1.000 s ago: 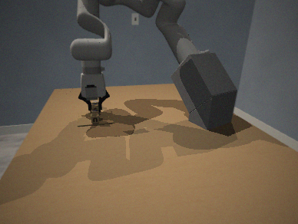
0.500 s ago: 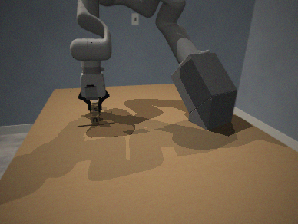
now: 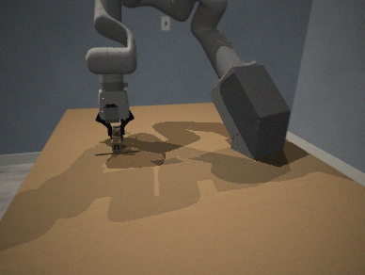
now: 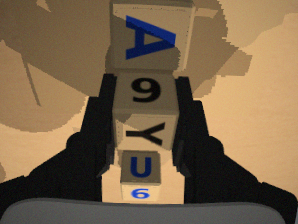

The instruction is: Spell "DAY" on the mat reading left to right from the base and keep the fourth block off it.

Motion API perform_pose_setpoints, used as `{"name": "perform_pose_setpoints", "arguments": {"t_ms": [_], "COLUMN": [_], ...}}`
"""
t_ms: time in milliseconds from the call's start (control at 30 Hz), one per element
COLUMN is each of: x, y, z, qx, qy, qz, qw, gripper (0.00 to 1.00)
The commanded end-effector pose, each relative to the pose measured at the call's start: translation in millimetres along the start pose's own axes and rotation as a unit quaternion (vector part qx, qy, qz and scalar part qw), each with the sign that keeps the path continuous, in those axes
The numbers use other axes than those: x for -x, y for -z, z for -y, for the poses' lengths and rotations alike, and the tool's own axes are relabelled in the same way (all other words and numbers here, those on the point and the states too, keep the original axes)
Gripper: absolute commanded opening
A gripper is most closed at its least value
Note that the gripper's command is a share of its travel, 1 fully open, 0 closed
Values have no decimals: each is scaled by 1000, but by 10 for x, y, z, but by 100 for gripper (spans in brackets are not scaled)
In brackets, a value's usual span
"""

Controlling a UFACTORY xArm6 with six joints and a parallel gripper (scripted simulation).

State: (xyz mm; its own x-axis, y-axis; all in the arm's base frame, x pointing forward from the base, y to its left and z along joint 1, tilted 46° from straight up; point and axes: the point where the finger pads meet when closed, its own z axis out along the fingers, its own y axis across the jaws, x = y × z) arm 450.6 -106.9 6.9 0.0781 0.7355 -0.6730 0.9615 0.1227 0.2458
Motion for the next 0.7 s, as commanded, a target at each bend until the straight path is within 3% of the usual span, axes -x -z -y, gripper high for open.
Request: {"name": "perform_pose_setpoints", "arguments": {"t_ms": [0,667], "x": [-1,-1], "y": [2,-28], "z": [-10,-10], "qx": [1,1], "qy": [0,0], "qz": [0,0], "qw": [1000,1000], "gripper": [27,27]}}
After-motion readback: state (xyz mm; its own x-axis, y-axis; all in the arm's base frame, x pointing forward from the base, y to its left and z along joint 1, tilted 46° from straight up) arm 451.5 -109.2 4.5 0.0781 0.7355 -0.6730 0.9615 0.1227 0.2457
